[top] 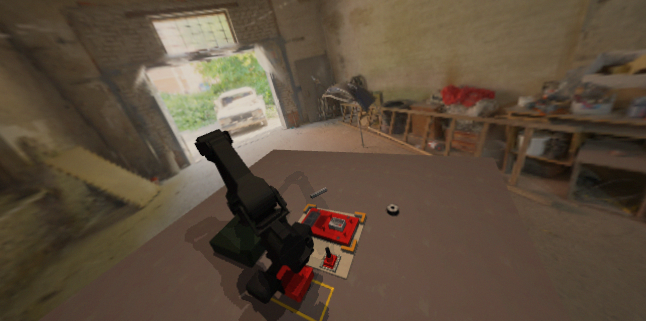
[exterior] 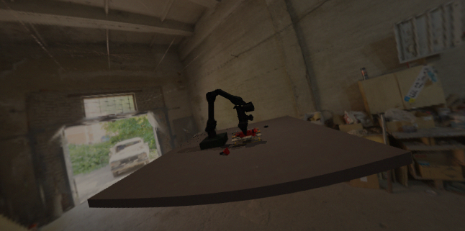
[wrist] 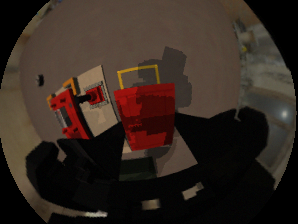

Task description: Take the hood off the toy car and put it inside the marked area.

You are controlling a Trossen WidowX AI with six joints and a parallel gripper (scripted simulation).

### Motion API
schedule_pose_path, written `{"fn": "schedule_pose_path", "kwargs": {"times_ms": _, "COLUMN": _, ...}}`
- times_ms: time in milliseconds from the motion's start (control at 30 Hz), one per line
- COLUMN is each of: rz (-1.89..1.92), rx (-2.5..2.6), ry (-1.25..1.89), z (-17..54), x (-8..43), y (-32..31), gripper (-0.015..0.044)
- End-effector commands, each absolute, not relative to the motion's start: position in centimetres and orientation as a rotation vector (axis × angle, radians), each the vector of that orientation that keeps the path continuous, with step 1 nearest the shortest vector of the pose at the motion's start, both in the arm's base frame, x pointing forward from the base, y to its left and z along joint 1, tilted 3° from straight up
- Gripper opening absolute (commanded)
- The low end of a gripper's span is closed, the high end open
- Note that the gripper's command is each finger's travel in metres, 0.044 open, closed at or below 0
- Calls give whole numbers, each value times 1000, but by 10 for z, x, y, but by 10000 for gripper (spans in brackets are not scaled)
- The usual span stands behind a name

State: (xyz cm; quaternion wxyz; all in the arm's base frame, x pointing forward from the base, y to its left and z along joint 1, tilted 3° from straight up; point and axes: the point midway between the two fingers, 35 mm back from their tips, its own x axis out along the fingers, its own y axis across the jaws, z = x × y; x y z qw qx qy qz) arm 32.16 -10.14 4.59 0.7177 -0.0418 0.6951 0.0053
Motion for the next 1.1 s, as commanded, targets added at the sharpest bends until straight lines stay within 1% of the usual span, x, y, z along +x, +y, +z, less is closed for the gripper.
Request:
{"fn": "schedule_pose_path", "kwargs": {"times_ms": 0, "rz": 16, "rx": -96, "ry": 1549, "z": 39, "x": 320, "y": -101, "gripper": 0}}
{"fn": "schedule_pose_path", "kwargs": {"times_ms": 1067, "rz": 16, "rx": -96, "ry": 1549, "z": 17, "x": 318, "y": -102, "gripper": 0}}
